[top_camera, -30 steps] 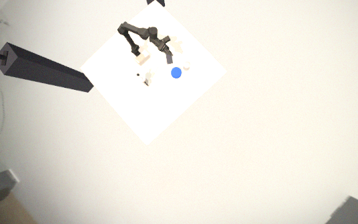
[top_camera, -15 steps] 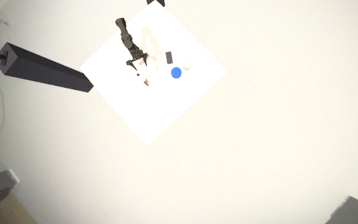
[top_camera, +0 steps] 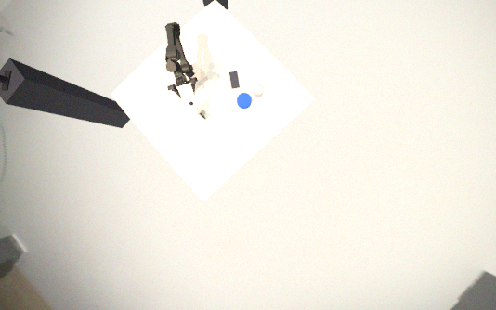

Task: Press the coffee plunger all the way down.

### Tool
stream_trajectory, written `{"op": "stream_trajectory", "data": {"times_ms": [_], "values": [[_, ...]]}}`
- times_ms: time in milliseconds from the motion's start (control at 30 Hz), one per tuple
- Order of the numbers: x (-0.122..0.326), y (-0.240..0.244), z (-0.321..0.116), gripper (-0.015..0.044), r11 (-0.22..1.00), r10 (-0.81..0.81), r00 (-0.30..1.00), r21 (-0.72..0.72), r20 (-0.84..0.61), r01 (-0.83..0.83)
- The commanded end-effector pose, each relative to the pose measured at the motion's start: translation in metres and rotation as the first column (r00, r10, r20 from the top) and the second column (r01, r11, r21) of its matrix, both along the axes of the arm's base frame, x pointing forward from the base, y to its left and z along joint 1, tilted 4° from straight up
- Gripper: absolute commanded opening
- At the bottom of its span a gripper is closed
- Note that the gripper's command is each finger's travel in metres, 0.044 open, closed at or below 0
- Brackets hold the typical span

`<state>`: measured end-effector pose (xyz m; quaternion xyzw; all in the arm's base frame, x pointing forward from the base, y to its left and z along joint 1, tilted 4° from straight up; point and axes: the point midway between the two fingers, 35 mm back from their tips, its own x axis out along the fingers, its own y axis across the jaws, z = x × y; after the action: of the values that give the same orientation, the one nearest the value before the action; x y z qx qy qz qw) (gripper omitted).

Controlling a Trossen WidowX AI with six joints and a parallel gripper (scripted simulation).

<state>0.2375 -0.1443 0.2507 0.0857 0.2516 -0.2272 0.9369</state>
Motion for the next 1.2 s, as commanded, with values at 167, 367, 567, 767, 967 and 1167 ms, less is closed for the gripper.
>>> {"op": "stream_trajectory", "data": {"times_ms": [167, 367, 567, 767, 967, 1167], "values": [[0.0, 0.0, -0.028, 0.044, 1.0, -0.014, 1.0, 0.01, -0.001, 0.014], [0.006, -0.004, -0.032, 0.044, 1.0, -0.014, 1.0, 0.01, -0.001, 0.014], [0.014, -0.008, -0.037, 0.044, 1.0, -0.014, 1.0, 0.01, 0.0, 0.014], [0.021, -0.012, -0.042, 0.044, 1.0, -0.015, 1.0, 0.009, 0.001, 0.015], [0.028, -0.015, -0.047, 0.044, 1.0, -0.015, 1.0, 0.009, 0.001, 0.015], [0.029, -0.016, -0.048, 0.0335, 1.0, -0.015, 1.0, 0.009, 0.001, 0.015]]}}
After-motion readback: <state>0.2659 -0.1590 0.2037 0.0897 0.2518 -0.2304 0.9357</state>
